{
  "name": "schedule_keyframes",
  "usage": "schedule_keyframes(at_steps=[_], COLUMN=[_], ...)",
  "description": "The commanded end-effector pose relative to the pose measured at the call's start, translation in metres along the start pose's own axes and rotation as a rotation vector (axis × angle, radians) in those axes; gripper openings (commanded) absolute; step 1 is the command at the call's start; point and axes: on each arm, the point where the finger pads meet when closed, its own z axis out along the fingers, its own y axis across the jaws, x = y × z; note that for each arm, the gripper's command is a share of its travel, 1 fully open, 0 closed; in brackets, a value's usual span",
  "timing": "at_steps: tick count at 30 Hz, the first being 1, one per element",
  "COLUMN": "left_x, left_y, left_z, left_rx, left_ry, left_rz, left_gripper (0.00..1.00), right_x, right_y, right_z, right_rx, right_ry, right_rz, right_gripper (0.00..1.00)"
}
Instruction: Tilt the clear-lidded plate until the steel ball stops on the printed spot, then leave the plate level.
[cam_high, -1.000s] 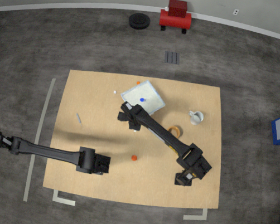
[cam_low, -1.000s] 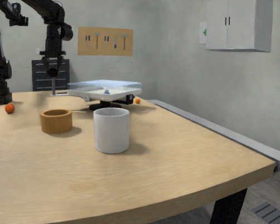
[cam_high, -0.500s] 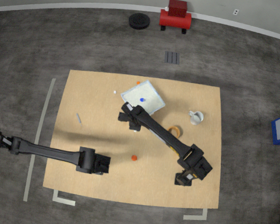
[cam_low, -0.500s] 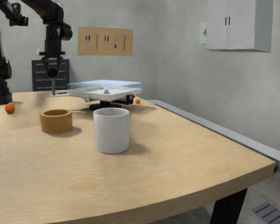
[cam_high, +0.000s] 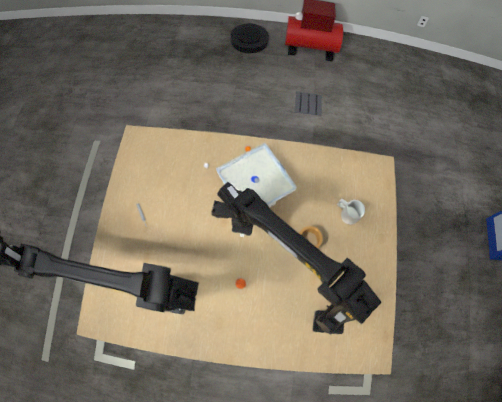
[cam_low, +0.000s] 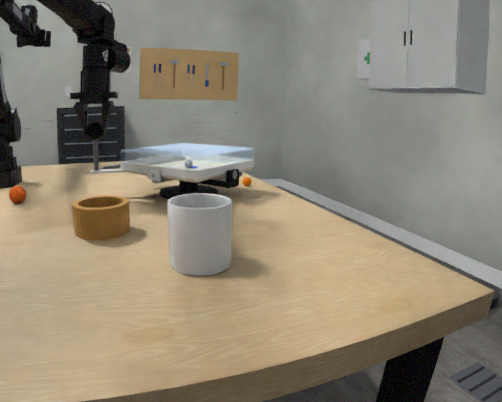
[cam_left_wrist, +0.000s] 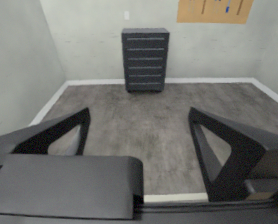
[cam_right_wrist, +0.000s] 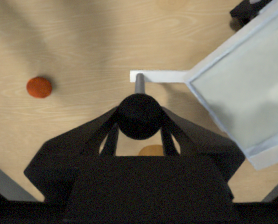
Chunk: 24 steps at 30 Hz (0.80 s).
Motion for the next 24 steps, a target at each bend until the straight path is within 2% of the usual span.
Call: schedule_keyframes(at_steps=[1,24], left_x=[-0.0204,-0.0204], left_y=[0.0086,0.0086], left_z=[-0.0083,-0.0083], left_rx=[-0.018,-0.018], left_ry=[-0.052,-0.052], left_rz=[-0.010,-0.010], left_gripper=[1.00,1.00], right_x=[-0.0034,-0.0068], right_y=[-0.0162,-0.0174], right_z=[-0.0353,-0.0379], right_rx=[0.044,0.048], right_ry=[-0.044,-0.051], right_rz=[0.005,0.010], right_gripper=[0.00,0.00])
